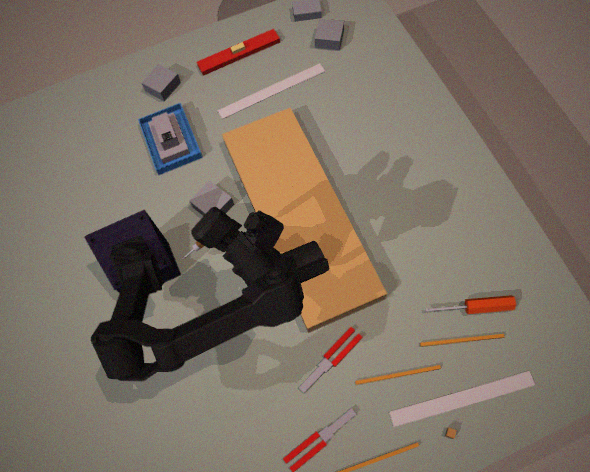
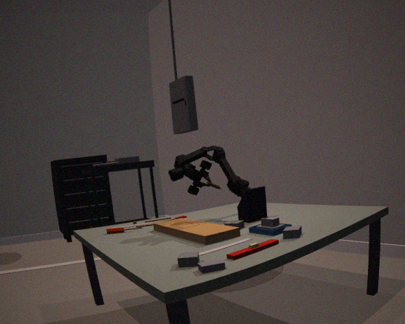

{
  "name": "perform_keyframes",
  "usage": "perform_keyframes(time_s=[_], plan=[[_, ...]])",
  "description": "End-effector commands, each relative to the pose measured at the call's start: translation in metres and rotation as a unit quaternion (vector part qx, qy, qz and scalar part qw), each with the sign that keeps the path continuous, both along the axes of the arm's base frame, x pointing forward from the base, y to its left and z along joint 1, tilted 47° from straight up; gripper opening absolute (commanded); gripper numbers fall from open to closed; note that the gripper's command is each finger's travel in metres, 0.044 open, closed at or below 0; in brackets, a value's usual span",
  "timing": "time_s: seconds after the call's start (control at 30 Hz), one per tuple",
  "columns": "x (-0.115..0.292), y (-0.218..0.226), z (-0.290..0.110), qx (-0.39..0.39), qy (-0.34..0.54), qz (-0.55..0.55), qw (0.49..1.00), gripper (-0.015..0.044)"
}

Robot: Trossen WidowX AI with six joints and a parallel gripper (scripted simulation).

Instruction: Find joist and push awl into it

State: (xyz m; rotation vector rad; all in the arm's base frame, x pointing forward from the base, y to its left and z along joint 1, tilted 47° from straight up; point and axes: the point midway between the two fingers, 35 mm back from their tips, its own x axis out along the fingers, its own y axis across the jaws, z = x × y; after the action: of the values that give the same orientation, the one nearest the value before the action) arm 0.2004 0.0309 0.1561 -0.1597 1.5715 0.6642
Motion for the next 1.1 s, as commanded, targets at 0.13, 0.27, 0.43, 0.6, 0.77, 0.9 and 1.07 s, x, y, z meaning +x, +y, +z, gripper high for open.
perform_keyframes(time_s=[0.13, 0.27, 0.43, 0.6, 0.77, 0.9, 1.07], plan=[[0.009, 0.005, 0.008, 0.057, -0.047, 0.102, 0.992, 0.0000], [0.013, 0.007, 0.012, 0.083, -0.075, 0.155, 0.982, 0.0000], [0.019, 0.010, 0.018, 0.113, -0.115, 0.219, 0.962, 0.0000], [0.025, 0.012, 0.023, 0.140, -0.158, 0.281, 0.936, 0.0000], [0.031, 0.013, 0.029, 0.163, -0.204, 0.339, 0.904, 0.0000], [0.032, 0.012, 0.028, 0.162, -0.207, 0.346, 0.901, 0.0000], [0.046, 0.016, 0.015, 0.156, -0.203, 0.353, 0.900, 0.0000]])
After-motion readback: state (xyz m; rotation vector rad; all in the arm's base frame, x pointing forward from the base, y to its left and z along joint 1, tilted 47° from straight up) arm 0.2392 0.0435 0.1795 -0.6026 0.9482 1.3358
